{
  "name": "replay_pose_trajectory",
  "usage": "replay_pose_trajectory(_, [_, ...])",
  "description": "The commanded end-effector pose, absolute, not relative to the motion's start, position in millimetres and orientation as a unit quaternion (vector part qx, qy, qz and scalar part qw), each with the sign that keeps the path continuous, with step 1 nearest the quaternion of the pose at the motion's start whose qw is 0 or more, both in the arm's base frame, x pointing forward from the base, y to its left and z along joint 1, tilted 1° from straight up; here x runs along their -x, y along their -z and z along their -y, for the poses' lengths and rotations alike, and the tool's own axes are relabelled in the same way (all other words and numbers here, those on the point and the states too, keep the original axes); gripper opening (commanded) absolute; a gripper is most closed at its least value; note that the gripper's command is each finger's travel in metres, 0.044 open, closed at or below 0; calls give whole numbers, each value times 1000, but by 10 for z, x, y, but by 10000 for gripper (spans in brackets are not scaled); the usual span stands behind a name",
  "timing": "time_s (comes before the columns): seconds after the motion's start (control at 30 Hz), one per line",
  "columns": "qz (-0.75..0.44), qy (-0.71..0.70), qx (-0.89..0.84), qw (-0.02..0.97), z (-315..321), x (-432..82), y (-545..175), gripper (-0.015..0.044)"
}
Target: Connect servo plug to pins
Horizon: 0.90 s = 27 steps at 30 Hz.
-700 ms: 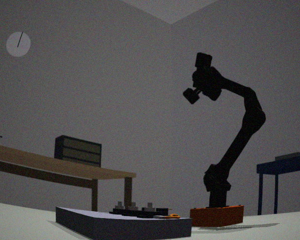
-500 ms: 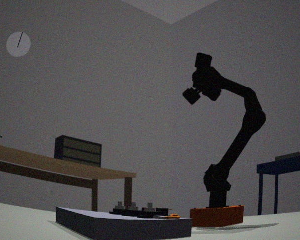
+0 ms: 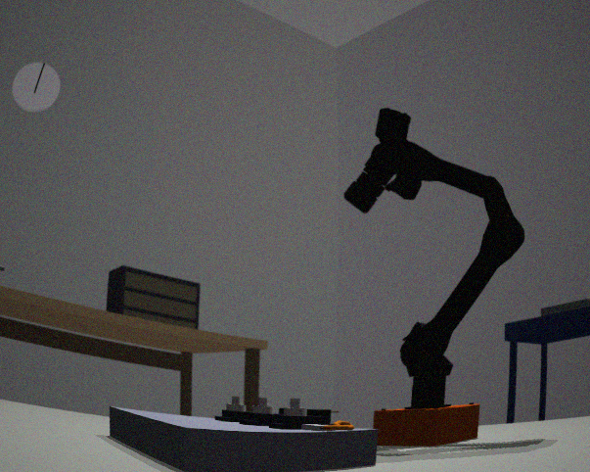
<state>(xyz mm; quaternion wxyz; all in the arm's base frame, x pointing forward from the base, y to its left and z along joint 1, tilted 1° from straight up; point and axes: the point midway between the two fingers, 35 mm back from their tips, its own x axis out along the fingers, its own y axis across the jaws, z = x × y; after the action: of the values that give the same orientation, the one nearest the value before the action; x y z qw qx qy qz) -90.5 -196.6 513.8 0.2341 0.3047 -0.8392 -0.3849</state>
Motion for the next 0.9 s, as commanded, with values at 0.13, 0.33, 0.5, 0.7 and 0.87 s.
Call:
replay_pose_trajectory(0.13, [782,424,-349,295,2176,614,-5053,115])
replay_pose_trajectory(0.33, [743,439,-376,337,2291,387,-5000,115])
replay_pose_trajectory(0.5, [706,454,-394,375,2370,192,-4941,115])
replay_pose_trajectory(0.7, [659,469,-410,422,2444,-49,-4871,115])
replay_pose_trajectory(0.87, [619,474,-422,463,2485,-268,-4809,115])
